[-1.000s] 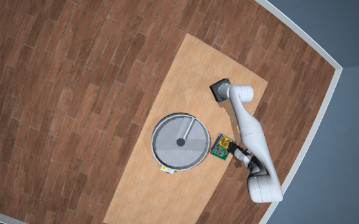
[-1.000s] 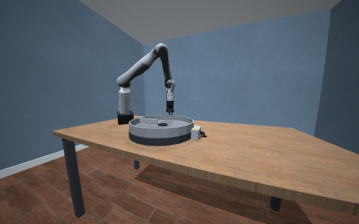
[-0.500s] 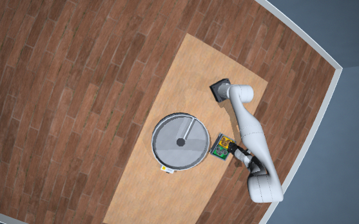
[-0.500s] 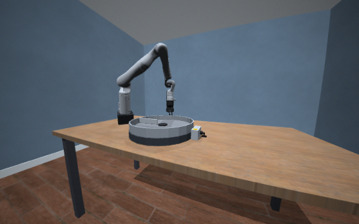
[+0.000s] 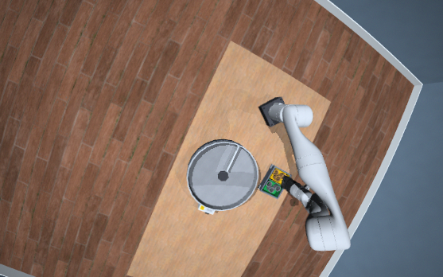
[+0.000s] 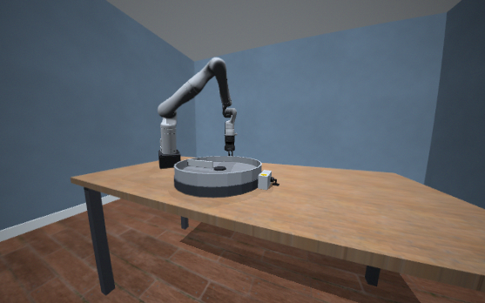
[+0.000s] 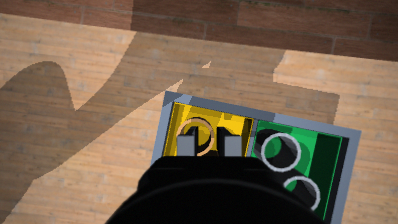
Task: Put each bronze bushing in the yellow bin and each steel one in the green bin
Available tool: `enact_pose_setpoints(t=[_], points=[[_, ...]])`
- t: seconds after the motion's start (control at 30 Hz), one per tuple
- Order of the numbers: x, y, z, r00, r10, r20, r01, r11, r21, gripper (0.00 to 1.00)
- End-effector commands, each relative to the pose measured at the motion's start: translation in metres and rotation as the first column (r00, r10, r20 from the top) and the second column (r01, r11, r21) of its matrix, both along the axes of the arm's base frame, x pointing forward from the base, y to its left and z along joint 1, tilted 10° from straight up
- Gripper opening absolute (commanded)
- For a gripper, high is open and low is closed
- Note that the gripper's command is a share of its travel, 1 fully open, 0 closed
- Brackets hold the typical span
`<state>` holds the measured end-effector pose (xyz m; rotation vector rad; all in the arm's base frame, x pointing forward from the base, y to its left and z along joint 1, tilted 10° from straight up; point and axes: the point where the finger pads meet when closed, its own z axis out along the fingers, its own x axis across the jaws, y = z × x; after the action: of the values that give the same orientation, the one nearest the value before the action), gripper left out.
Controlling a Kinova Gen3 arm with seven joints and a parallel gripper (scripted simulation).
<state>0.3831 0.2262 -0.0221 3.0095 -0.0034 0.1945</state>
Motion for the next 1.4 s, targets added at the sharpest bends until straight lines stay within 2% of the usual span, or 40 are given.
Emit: enact_pose_setpoints(t=[0.0, 1.37], points=[[0.001, 0.0, 0.001, 1.0, 0.0, 0.003, 0.0, 1.0, 0.001, 0.47], [-0.001, 0.002, 0.013, 1.0, 0.0, 0.003, 0.0, 1.0, 0.001, 0.47]])
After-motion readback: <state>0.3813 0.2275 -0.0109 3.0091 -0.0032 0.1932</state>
